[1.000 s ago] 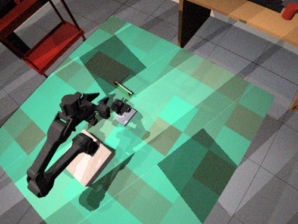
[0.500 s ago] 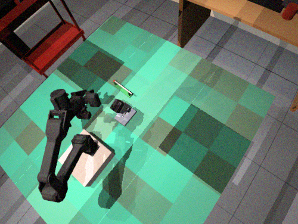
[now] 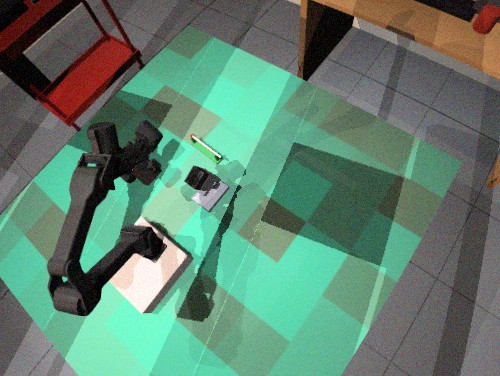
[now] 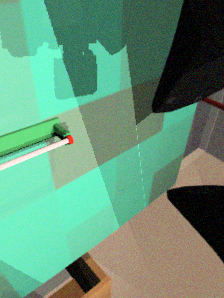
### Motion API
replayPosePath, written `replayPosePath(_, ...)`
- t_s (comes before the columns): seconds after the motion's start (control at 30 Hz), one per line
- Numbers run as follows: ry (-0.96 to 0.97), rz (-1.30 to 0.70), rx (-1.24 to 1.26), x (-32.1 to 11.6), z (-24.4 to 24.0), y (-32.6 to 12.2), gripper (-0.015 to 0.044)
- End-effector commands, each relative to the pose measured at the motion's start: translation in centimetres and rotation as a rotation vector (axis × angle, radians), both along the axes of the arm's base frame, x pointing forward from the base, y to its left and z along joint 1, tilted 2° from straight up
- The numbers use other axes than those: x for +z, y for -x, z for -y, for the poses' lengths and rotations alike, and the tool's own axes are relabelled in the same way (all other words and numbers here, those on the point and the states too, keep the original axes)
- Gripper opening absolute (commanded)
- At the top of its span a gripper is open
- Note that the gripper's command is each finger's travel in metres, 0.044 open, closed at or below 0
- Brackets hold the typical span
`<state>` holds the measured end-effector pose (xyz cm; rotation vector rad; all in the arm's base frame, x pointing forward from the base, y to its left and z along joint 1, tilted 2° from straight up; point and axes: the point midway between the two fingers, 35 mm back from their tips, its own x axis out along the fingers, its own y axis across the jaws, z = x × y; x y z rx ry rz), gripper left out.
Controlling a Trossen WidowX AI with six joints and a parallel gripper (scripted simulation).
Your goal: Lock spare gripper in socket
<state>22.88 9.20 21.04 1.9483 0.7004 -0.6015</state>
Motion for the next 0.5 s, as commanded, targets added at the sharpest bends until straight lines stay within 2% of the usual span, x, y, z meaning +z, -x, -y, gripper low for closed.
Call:
replayPosePath(0.0, 0.660, -0.058, 0.578, 0.2, -0.4, -4.3, 0.0180)
replayPosePath(0.47, 1.080, -0.150, 1.193, -1.1, -0.5, -8.7, 0.0180)
